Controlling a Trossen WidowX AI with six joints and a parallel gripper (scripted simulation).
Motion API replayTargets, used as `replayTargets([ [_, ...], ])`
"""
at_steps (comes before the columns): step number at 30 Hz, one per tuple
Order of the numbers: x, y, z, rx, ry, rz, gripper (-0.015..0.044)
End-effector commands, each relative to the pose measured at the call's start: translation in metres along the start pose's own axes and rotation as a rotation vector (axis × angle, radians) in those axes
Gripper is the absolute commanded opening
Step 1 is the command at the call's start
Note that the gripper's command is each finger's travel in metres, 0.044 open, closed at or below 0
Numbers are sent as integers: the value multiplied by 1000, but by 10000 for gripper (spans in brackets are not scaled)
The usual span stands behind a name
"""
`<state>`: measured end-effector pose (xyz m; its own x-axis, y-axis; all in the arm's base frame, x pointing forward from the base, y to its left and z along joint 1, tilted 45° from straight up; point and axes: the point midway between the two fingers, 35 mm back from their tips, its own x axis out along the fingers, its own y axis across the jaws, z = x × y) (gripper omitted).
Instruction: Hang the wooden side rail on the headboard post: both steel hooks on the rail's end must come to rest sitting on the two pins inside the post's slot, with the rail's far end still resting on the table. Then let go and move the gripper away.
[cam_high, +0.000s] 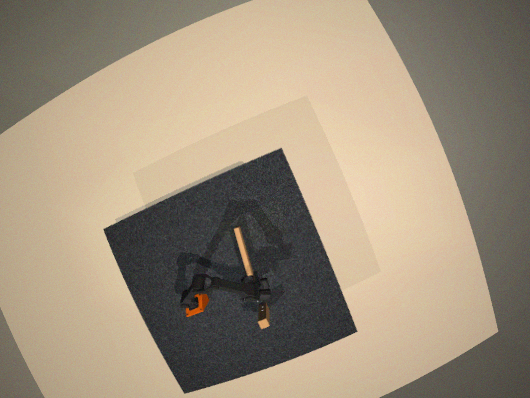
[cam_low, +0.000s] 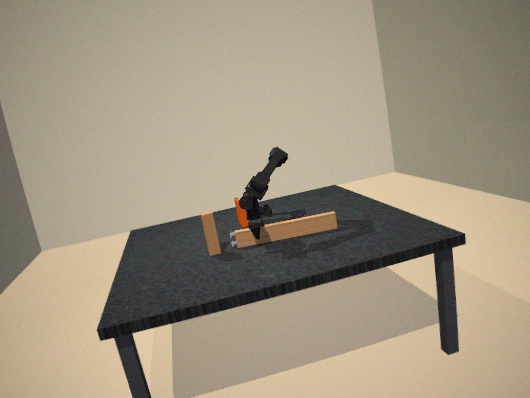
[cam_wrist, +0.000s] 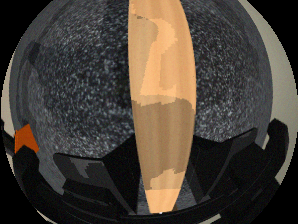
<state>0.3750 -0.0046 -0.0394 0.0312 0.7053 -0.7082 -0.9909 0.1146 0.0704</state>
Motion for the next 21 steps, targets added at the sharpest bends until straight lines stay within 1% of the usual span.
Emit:
replayTargets([
  [1, 0, -1, 4, -77, 0, -3, 0],
  [10, 0, 7, 4, -156, 0, -3, 0],
  [21, 0, 11, 3, -159, 0, -3, 0],
])
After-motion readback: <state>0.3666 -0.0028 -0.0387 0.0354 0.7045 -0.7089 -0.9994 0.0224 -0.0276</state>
